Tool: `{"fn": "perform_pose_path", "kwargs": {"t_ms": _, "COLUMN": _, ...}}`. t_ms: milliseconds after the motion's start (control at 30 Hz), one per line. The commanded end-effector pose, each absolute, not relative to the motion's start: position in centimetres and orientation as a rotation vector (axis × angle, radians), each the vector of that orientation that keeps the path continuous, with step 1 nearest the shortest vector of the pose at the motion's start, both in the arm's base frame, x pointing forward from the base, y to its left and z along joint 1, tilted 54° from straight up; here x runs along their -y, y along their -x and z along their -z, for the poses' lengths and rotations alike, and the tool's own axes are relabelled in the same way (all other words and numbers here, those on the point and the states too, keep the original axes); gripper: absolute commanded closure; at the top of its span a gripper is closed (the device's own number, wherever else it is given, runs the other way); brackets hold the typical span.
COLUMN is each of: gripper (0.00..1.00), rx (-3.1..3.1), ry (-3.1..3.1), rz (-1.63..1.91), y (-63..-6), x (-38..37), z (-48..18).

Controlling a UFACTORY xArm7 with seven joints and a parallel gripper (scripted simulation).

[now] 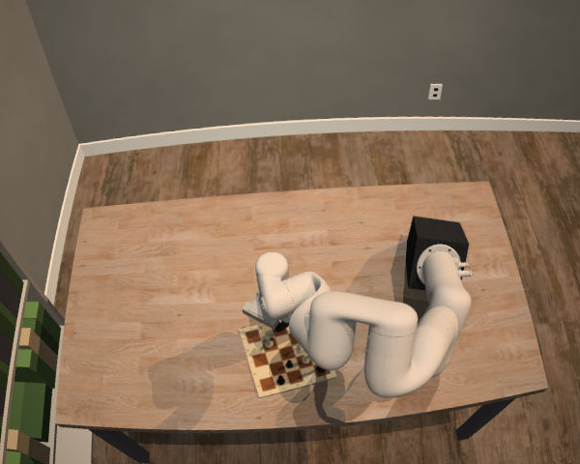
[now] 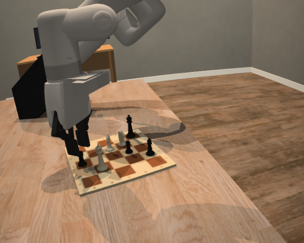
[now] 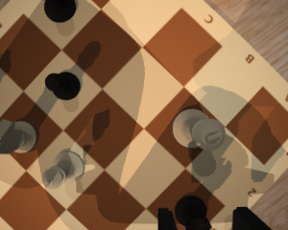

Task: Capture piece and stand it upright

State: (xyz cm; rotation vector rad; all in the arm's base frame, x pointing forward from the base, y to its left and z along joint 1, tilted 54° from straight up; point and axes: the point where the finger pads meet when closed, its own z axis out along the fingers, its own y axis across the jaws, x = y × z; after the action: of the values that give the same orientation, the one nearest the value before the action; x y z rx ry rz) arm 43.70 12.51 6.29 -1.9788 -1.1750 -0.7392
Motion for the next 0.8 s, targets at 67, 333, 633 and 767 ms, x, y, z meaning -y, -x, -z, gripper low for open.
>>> {"fn": "perform_pose_path", "kwargs": {"t_ms": 67, "gripper": 0.61, "rx": 1.173, "ry": 1.983, "rz": 0.743, "y": -43.82, "x": -12.3, "z": -6.34}}
{"fn": "perform_pose_path", "kwargs": {"t_ms": 333, "gripper": 0.61, "rx": 1.173, "ry": 1.983, "rz": 0.743, "y": -43.82, "x": -12.3, "z": -6.34}}
{"fn": "perform_pose_path", "kwargs": {"t_ms": 633, "gripper": 0.61, "rx": 1.173, "ry": 1.983, "rz": 0.743, "y": -43.82, "x": -12.32, "z": -6.32}}
{"fn": "perform_pose_path", "kwargs": {"t_ms": 767, "gripper": 0.61, "rx": 1.173, "ry": 1.983, "rz": 0.743, "y": -43.85, "x": -12.52, "z": -6.18}}
